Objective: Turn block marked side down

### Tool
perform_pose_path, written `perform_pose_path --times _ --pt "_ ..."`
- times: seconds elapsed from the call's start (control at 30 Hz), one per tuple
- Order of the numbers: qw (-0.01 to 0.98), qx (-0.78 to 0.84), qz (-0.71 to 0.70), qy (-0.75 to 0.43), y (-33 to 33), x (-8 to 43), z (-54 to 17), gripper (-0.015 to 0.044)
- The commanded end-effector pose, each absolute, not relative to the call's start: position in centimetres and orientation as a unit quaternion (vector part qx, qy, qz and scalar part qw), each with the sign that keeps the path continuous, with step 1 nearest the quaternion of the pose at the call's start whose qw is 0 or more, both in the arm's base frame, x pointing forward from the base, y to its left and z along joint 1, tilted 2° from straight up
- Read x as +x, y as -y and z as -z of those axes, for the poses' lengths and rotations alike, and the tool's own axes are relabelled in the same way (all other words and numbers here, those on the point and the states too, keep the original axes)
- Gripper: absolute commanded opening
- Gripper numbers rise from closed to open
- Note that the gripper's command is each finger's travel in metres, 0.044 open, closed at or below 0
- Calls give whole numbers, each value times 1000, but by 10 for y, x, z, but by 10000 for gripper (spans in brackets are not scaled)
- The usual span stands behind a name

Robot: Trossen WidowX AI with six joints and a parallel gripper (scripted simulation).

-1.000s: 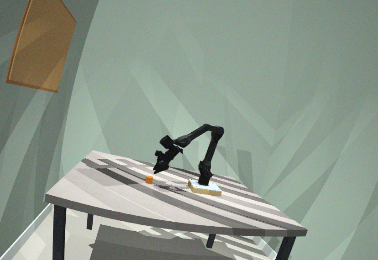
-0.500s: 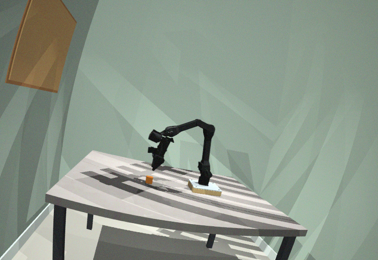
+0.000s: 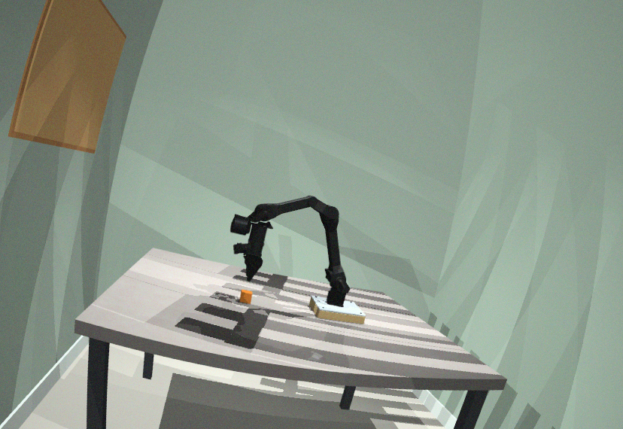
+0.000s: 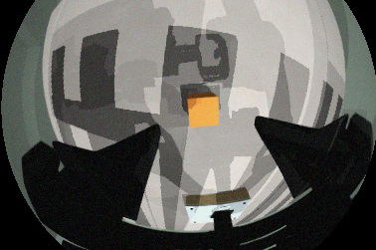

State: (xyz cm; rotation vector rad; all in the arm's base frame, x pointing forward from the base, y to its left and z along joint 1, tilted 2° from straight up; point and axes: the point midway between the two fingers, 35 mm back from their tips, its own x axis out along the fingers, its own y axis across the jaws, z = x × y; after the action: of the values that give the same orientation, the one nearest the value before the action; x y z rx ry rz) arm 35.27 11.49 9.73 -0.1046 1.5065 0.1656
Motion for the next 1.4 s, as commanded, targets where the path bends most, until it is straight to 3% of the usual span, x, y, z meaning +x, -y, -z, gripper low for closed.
perform_pose_path --times 0.0,1.07,1.37 --pt "716 -48 -76 -692 -115 349 -78 440" --pt "716 -48 -76 -692 -117 350 -30 440" --pt "716 -48 -76 -692 -117 350 -30 204"
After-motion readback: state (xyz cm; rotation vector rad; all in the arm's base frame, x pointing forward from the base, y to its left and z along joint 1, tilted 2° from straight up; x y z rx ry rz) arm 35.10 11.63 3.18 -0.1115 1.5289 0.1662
